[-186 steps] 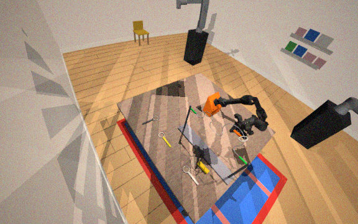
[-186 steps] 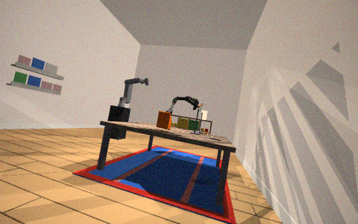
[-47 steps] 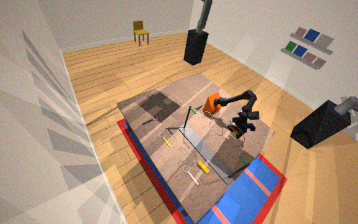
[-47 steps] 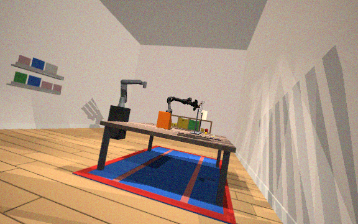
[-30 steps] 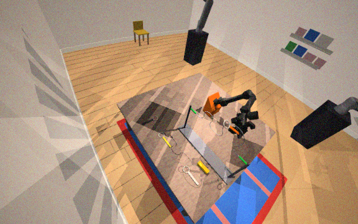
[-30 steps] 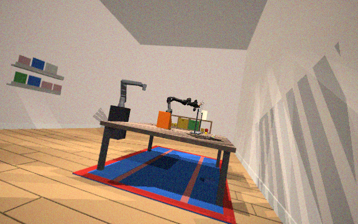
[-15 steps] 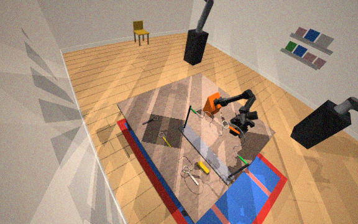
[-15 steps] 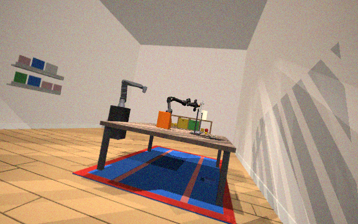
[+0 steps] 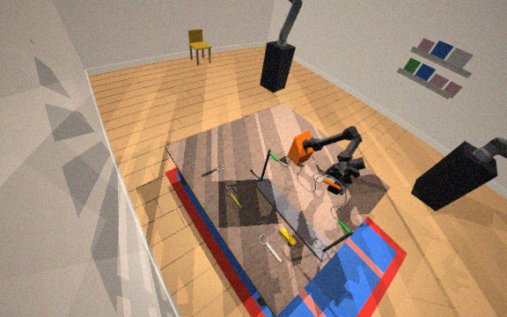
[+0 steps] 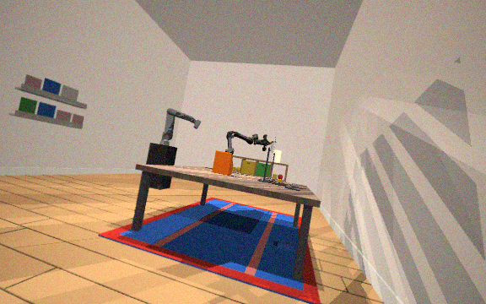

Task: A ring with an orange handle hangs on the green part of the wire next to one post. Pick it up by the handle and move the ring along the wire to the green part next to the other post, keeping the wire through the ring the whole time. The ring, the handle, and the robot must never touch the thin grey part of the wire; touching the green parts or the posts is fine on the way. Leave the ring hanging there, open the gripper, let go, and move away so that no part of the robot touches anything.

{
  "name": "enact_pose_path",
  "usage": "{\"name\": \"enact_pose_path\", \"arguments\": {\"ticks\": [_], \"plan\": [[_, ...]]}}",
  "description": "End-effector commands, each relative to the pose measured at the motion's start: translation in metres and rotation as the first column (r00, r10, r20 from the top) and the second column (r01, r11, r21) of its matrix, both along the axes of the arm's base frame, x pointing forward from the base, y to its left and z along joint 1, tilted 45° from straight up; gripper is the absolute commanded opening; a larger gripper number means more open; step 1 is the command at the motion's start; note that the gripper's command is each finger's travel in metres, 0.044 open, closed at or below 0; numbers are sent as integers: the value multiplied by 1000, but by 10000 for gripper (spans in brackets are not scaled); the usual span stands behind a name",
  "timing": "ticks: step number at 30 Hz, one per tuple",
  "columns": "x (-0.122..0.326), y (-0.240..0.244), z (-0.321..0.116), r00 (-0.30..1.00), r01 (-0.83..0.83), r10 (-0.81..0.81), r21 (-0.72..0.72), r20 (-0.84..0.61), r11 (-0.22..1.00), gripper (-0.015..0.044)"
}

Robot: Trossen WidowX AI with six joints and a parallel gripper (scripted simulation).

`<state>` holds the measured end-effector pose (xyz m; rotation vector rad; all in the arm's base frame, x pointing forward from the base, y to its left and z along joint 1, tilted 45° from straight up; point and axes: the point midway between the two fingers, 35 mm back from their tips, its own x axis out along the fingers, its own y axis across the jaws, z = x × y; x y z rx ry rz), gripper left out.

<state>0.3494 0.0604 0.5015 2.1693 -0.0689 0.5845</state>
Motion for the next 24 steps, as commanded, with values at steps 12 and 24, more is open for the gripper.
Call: {"name": "enact_pose_path", "arguments": {"ticks": [12, 24], "plan": [[0, -4, 3, 1000, -10, 5, 187, 29, 982, -150], [-1, -7, 5, 998, -23, 6, 330, 55, 944, -150]]}}
